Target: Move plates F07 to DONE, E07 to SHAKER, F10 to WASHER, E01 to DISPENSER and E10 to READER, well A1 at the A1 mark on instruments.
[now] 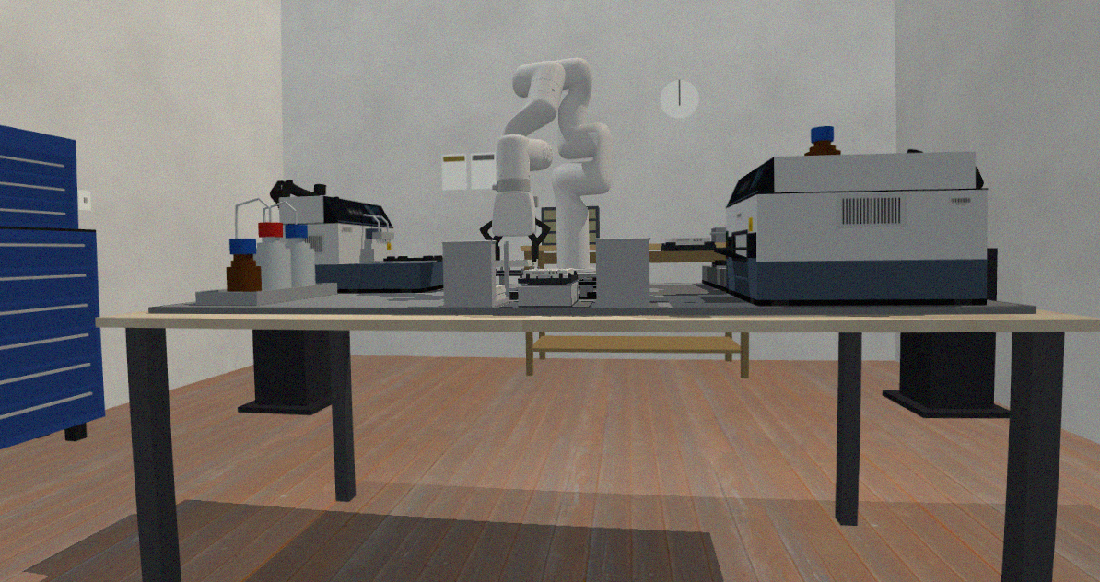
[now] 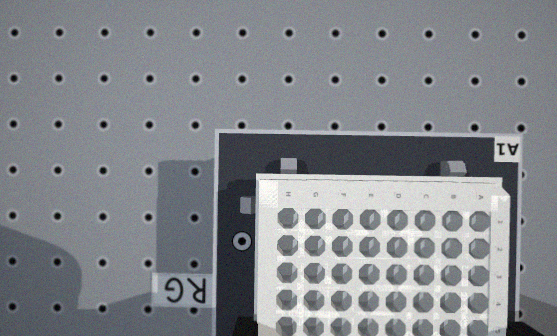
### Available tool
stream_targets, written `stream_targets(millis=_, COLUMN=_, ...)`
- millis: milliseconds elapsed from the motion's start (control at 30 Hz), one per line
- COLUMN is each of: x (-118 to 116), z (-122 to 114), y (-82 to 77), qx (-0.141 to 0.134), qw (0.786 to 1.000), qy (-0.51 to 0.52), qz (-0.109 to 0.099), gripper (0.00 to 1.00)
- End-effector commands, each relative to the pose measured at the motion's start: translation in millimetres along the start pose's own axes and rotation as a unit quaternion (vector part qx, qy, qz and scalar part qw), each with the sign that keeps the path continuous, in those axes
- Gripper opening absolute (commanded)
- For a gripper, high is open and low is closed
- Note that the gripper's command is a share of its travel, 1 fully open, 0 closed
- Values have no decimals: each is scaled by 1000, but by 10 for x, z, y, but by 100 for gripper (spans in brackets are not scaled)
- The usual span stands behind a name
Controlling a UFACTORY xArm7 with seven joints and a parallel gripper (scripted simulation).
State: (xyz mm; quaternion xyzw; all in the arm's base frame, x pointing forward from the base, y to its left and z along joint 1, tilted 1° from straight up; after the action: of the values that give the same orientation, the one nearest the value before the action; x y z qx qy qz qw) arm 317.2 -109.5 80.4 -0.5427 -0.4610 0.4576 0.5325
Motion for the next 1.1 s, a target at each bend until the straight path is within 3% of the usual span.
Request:
stream_targets(millis=0, x=-4, z=-20, y=-48, qx=-3, qw=1000, qy=0, qz=1, gripper=0)
stream_targets(millis=1067, x=-4, z=-20, y=-423, qx=-3, qw=1000, qy=0, qz=1, gripper=0)
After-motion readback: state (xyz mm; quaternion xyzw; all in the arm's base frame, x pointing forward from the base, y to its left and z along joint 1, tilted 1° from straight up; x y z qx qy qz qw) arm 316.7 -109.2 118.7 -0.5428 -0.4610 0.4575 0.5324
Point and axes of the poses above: the point where the finger pads meet when closed, its own y axis out along the fingers, its own x axis across the jaws, z = x × y, the point moved 3 cm from there along -y, back along the fingers, and after that the axes turned 8 degrees about y, right-handed, at the moved point
